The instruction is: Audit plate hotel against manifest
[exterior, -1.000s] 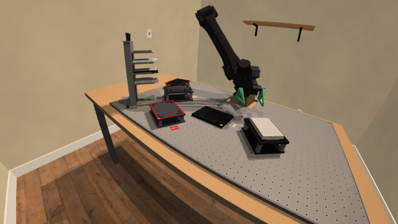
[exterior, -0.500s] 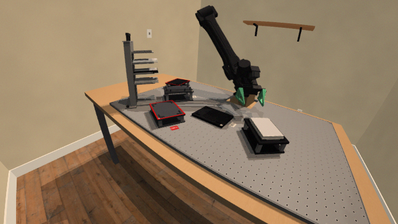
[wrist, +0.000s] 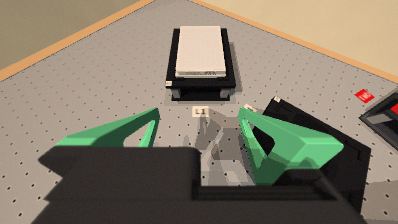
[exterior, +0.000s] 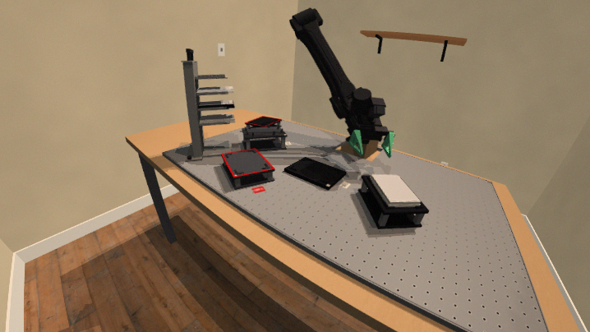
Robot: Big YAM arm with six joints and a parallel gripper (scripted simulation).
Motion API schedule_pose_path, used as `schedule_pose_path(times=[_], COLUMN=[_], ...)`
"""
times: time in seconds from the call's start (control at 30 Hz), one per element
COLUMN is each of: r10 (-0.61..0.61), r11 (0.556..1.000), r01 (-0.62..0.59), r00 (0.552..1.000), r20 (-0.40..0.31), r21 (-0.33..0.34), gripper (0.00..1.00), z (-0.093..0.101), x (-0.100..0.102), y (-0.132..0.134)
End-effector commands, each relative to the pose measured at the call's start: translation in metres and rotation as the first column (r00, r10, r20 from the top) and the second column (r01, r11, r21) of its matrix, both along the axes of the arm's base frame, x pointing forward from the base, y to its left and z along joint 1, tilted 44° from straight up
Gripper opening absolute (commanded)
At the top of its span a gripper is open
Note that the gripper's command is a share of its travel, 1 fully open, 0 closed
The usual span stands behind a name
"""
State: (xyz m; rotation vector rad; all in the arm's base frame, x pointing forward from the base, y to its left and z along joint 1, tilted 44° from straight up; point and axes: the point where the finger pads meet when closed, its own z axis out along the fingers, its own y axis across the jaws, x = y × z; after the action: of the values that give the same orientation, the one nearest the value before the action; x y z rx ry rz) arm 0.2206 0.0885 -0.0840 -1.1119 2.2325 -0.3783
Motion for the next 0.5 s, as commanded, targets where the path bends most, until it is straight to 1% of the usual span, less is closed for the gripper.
schedule_pose_path(times=[0.0,0.2,0.33,0.43,0.47], r10=[0.003,0.003,0.003,0.001,0.014], r11=[1.000,1.000,1.000,1.000,1.000], r01=[-0.003,-0.003,-0.003,-0.002,-0.015], r00=[1.000,1.000,1.000,0.999,0.999], r20=[0.017,0.017,0.018,0.037,0.041], r21=[-0.001,-0.001,0.000,0.008,0.022], gripper=[1.00,1.00,1.00,1.00,1.00], z=[-0.005,-0.005,0.000,0.007,0.009], x=[0.004,0.004,0.005,0.018,0.018], y=[-0.008,-0.008,-0.003,0.009,0.018])
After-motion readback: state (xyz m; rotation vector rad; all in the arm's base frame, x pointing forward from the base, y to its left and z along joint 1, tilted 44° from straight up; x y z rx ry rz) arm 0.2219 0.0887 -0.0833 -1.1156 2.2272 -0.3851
